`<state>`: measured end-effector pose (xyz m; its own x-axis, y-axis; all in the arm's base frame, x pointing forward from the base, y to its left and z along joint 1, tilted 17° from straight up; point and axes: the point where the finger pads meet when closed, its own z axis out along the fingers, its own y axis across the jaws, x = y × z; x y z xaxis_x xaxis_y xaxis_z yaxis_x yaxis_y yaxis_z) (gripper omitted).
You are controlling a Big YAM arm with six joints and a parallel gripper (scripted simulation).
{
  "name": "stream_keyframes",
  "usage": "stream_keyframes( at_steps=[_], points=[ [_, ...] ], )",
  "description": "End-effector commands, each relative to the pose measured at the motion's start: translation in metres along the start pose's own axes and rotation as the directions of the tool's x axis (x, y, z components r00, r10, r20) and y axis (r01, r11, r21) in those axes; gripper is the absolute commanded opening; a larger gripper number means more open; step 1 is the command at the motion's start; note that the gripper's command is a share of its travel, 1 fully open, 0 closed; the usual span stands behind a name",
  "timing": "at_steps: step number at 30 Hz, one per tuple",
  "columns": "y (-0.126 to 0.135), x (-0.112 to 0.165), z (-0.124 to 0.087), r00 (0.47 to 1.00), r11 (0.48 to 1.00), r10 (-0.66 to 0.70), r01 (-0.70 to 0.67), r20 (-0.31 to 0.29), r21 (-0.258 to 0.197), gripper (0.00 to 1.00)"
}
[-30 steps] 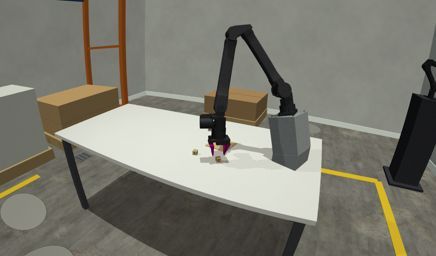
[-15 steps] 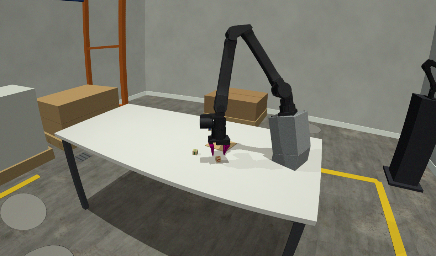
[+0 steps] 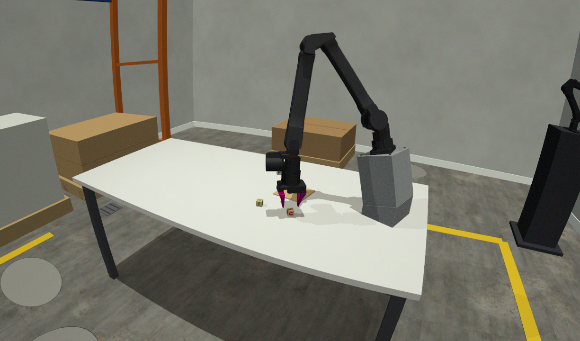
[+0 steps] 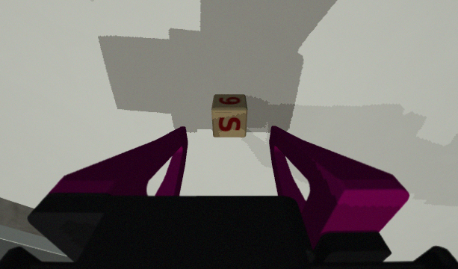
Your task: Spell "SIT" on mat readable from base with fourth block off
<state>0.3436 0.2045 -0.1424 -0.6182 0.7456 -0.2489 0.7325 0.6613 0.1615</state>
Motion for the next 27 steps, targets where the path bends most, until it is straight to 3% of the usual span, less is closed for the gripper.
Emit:
stream_keyframes(
  at_steps=[1, 11, 27],
  points=[
    [-0.001, -0.004, 0.007, 1.0, 1.0, 0.002, -0.002, 0.001, 0.003, 0.6],
    [0.005, -0.005, 0.012, 1.0, 1.0, 0.004, -0.004, 0.002, -0.007, 0.6],
    [0.003, -0.005, 0.038, 1.0, 1.0, 0.003, -0.003, 0.002, -0.004, 0.6]
  ],
)
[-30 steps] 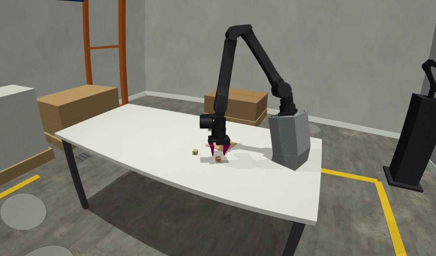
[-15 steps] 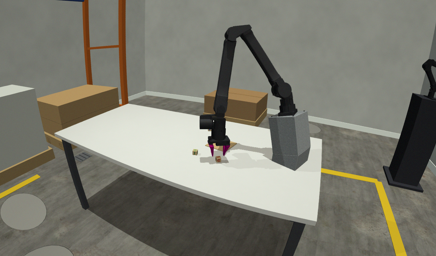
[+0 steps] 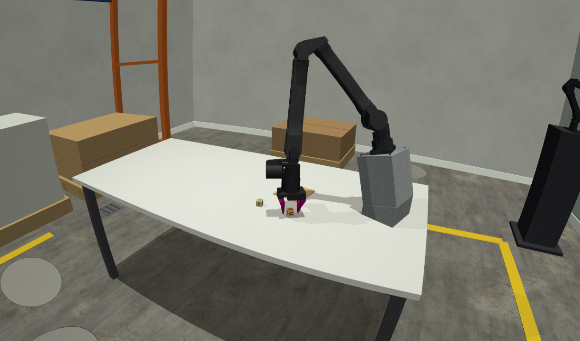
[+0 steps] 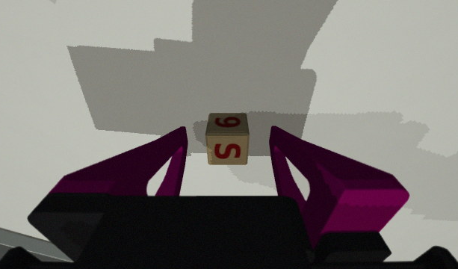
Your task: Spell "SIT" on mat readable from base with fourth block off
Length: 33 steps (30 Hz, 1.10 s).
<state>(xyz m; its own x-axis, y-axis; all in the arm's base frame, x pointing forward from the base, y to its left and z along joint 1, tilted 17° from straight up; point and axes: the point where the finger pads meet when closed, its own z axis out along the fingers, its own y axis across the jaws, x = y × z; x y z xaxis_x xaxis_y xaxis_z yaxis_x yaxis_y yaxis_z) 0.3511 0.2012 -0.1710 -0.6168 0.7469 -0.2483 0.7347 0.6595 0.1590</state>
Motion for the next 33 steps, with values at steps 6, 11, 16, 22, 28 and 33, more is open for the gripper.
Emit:
stream_keyframes(
  at_steps=[6, 11, 16, 22, 28, 33],
  points=[
    [0.0037, -0.0048, 0.0101, 1.0, 1.0, 0.001, -0.001, 0.002, -0.007, 0.6],
    [0.0008, -0.0044, 0.0102, 1.0, 1.0, 0.0, 0.0, 0.001, -0.002, 0.6],
    [0.0008, -0.0044, 0.0102, 1.0, 1.0, 0.0, 0.0, 0.001, -0.002, 0.6],
    [0.0008, -0.0044, 0.0102, 1.0, 1.0, 0.001, -0.001, 0.001, -0.002, 0.41],
    [0.0008, -0.0044, 0.0102, 1.0, 1.0, 0.001, -0.001, 0.001, -0.002, 0.41],
    [0.0008, -0.0044, 0.0102, 1.0, 1.0, 0.001, -0.001, 0.001, -0.002, 0.41]
  ],
)
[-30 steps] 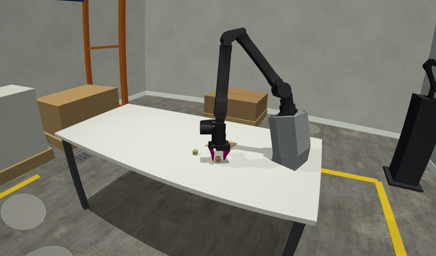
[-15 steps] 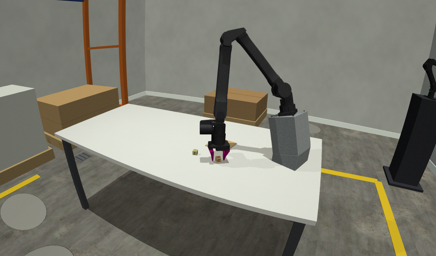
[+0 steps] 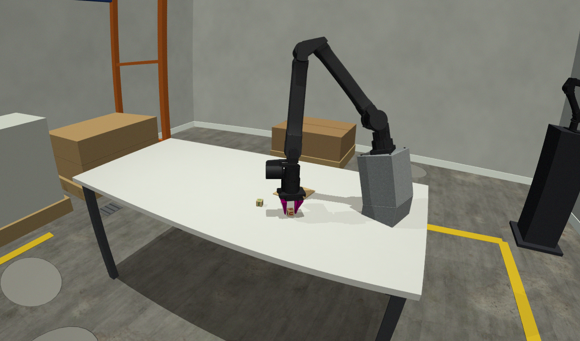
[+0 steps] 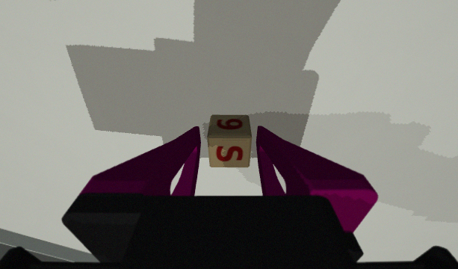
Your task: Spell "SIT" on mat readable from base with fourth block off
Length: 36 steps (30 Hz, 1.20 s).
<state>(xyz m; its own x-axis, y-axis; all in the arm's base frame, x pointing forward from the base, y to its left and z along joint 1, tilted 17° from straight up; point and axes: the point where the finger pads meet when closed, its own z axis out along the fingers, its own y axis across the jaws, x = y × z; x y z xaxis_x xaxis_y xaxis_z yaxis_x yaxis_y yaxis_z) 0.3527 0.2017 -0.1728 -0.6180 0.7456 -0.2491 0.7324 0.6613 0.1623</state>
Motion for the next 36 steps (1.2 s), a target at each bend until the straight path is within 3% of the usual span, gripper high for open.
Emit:
stream_keyframes(
  at_steps=[1, 4, 5, 36],
  points=[
    [-0.0005, -0.0043, 0.008, 1.0, 1.0, 0.003, -0.003, 0.001, 0.002, 0.41],
    [-0.0005, -0.0043, 0.008, 1.0, 1.0, 0.003, -0.003, 0.001, 0.002, 0.41],
    [-0.0005, -0.0043, 0.008, 1.0, 1.0, 0.003, -0.003, 0.001, 0.002, 0.22],
    [-0.0006, -0.0043, 0.008, 1.0, 1.0, 0.003, -0.003, 0.001, 0.002, 0.22]
  ],
)
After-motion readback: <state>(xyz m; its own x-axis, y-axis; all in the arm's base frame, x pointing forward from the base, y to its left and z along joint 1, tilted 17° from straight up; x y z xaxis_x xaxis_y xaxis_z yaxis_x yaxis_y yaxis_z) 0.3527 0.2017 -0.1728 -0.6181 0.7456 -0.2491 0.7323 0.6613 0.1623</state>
